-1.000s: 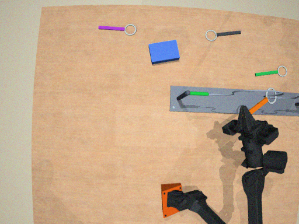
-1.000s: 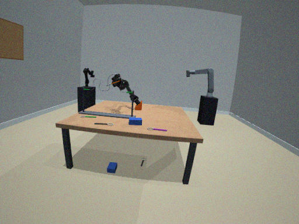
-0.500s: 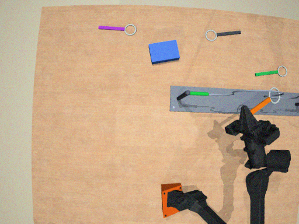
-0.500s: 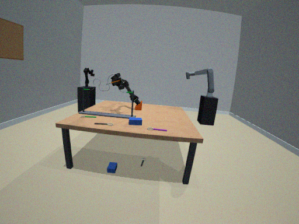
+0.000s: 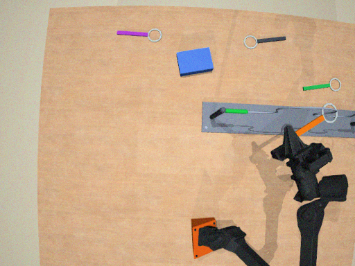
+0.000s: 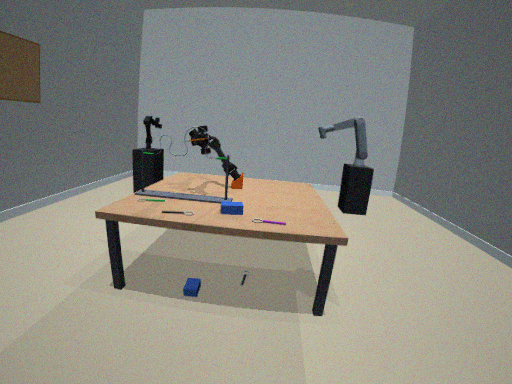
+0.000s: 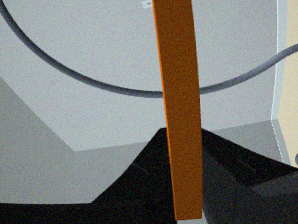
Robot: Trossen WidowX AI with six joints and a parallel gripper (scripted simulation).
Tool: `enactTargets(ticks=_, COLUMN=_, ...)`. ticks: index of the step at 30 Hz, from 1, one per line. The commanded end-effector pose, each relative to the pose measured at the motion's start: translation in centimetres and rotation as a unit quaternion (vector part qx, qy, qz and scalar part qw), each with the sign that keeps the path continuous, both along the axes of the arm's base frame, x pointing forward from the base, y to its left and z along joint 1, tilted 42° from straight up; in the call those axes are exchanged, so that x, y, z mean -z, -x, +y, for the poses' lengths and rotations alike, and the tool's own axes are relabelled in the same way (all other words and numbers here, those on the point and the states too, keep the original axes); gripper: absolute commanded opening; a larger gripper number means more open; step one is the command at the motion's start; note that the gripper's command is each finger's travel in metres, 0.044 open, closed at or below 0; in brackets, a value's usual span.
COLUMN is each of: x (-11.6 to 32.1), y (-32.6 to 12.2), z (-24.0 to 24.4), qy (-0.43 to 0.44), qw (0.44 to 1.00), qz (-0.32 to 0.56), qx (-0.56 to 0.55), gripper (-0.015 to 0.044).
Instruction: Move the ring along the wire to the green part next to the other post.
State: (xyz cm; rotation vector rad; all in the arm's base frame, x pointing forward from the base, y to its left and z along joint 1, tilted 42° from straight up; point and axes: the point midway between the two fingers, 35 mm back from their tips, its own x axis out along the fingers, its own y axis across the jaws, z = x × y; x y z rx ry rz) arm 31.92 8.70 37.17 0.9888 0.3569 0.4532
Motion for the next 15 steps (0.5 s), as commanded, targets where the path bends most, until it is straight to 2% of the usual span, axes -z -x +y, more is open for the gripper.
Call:
enactTargets(ticks=1, x=0.06, y=-0.05, z=-0.17, qy=0.031, qw=1.000, qz=-0.003, qx=0.003, gripper=-0.0150)
enactTargets(ticks=15, x=0.58, y=-0.12, z=-0.64, qy=0.121, qw=0.993, qz=-0.007, qx=0.009, gripper=-0.0150)
